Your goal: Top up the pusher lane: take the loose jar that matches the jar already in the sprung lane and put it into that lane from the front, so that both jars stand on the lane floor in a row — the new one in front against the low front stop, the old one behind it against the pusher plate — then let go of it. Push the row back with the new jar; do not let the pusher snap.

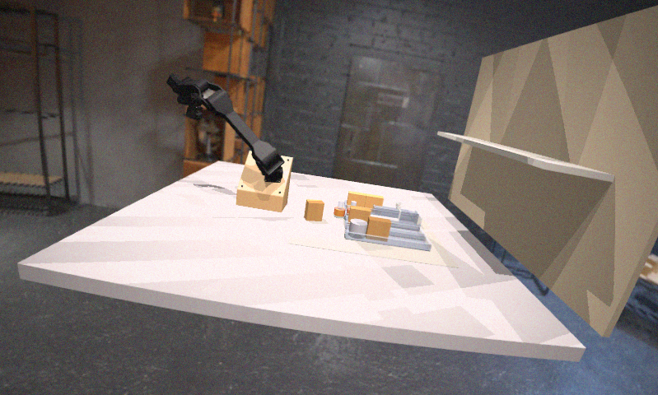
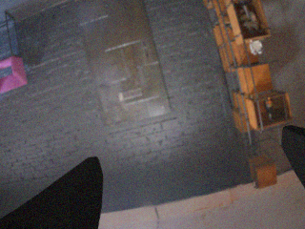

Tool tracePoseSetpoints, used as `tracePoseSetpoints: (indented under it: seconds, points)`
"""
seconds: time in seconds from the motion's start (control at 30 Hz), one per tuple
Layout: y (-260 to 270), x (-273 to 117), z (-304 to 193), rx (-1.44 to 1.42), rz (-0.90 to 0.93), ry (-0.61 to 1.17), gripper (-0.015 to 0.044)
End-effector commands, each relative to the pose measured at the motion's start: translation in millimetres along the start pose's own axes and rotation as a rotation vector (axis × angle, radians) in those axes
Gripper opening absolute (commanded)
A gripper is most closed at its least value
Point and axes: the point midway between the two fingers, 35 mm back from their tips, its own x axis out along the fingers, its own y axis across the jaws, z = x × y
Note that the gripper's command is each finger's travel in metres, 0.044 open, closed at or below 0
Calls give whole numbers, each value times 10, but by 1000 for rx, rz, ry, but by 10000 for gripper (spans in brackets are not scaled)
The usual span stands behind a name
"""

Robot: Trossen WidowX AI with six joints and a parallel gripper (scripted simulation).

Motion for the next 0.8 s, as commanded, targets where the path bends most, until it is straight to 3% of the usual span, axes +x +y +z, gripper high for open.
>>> tracePoseSetpoints:
  seconds: [0.0,0.33,0.77]
  points:
    - [21,9,-19,10,4,0,426]
    - [1158,344,-839,489,198,40,440]
    - [3241,442,-1514,1190,512,209,440]
